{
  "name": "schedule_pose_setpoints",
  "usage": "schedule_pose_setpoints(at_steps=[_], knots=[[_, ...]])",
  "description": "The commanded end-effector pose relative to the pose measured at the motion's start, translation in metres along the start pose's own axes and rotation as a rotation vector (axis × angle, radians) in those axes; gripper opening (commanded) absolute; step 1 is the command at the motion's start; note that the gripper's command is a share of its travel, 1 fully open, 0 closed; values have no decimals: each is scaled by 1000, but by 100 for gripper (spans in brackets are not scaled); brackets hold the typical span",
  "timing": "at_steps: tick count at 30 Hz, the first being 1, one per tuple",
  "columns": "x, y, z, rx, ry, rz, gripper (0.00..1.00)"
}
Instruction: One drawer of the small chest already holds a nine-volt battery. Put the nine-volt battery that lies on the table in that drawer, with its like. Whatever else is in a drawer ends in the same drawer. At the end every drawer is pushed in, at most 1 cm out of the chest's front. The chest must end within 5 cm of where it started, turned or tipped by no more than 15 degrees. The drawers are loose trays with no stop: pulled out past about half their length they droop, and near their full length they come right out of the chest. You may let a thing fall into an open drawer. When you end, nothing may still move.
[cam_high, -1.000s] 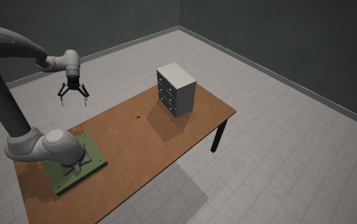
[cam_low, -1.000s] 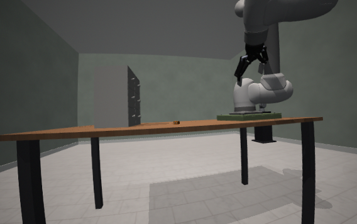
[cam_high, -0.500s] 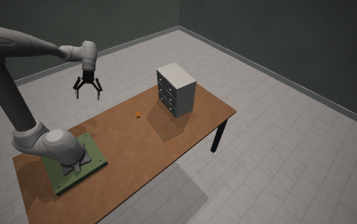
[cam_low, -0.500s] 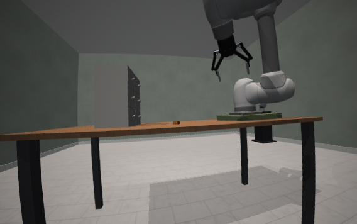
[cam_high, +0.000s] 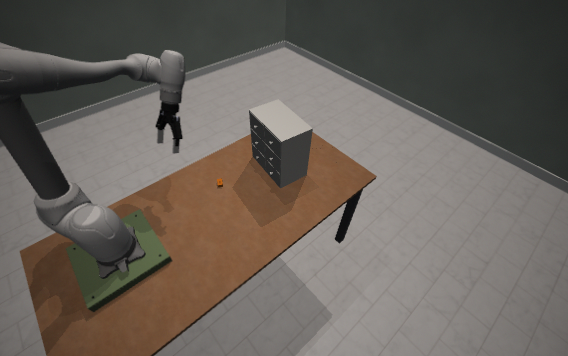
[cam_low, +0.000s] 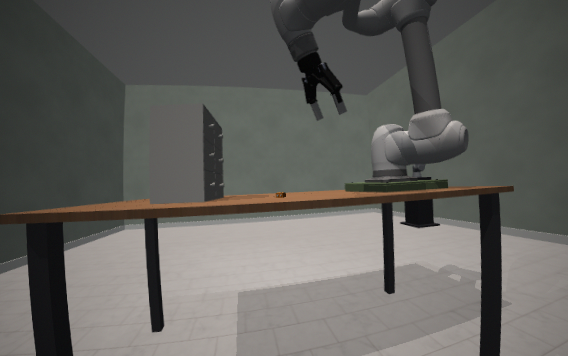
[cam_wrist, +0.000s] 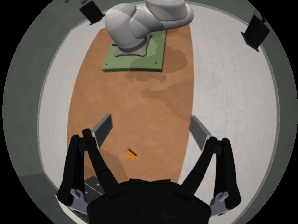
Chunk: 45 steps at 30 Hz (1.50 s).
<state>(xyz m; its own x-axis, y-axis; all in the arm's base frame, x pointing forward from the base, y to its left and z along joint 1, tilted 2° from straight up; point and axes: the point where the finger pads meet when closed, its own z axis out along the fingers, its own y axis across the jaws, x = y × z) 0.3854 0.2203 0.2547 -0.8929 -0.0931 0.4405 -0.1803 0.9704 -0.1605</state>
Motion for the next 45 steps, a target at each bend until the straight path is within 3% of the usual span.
schedule_pose_setpoints(at_steps=[1,2,4,5,7,8,10,11,12,15,17,18,19,23,27,31,45], knots=[[-20,-25,-17,-58,-49,211,100],[-33,-48,-30,-84,-62,294,100],[-33,-48,-30,-103,-76,361,100],[-45,-72,-42,-123,-83,421,100],[-45,-72,-42,-149,-100,509,100],[-55,-96,-54,-177,-111,594,100],[-55,-96,-54,-195,-120,652,100],[-63,-121,-65,-232,-134,764,100],[-63,-121,-65,-239,-138,789,100],[-74,-169,-85,-305,-157,983,100],[-74,-169,-85,-305,-157,983,100],[-78,-191,-93,-361,-173,1148,100],[-78,-191,-93,-361,-173,1148,100],[-82,-245,-112,-450,-189,1392,100],[-82,-277,-123,-512,-197,1555,100],[-81,-290,-126,-535,-199,1612,100],[-81,-290,-126,-534,-200,1607,100]])
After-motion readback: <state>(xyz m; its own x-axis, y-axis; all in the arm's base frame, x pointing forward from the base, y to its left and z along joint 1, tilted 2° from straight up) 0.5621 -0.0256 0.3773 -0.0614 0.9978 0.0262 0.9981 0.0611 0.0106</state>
